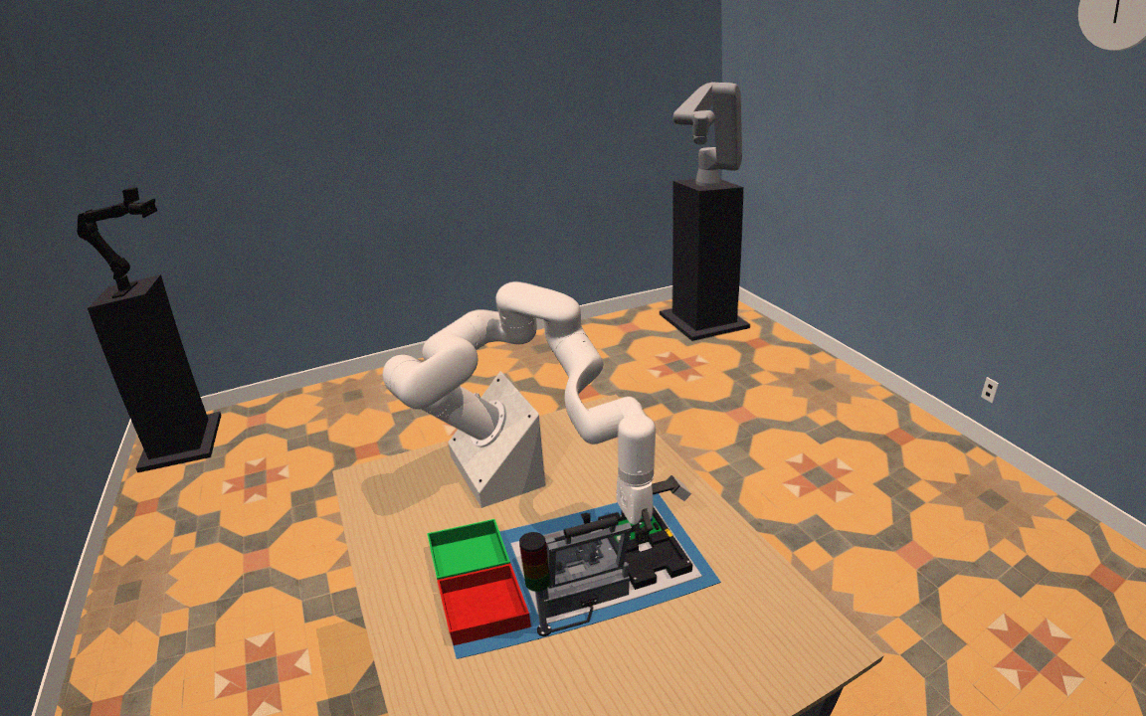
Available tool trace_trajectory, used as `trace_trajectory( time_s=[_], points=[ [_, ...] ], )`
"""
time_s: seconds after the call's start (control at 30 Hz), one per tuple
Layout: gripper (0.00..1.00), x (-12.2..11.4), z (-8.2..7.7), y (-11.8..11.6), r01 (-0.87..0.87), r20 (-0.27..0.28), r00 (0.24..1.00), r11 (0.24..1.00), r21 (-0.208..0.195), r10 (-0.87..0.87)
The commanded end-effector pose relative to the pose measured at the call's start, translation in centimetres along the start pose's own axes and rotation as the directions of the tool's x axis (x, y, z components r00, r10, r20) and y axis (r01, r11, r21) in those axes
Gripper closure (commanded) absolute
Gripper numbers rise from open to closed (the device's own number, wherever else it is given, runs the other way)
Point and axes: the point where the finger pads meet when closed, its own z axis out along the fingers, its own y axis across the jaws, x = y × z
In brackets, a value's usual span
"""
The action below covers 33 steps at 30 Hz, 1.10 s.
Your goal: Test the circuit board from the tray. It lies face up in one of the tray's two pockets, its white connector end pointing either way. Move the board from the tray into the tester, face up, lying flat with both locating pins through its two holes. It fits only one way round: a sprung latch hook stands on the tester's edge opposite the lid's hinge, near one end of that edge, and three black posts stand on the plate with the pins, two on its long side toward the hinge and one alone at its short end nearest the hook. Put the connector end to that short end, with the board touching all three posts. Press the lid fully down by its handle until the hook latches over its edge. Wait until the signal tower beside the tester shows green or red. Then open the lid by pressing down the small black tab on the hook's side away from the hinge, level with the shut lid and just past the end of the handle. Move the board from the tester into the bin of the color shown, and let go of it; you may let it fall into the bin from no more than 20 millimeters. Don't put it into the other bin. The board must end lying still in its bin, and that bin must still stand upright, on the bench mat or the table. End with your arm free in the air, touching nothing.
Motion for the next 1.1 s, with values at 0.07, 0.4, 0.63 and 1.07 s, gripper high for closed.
trace_trajectory(
  time_s=[0.07, 0.4, 0.63, 1.07],
  points=[
    [0.21, 0.1, -0.2, 0.1, 0.000, -0.002, 1.000, 1.000, -0.004, 0.000],
    [0.21, 0.1, -0.2, 0.1, 0.000, -0.002, 1.000, 1.000, -0.004, 0.000],
    [0.21, 0.1, -0.7, 0.1, 0.000, -0.002, 1.000, 1.000, -0.004, 0.000],
    [0.21, 0.1, -2.3, 0.1, 0.000, -0.002, 1.000, 1.000, -0.004, 0.000]
  ],
)
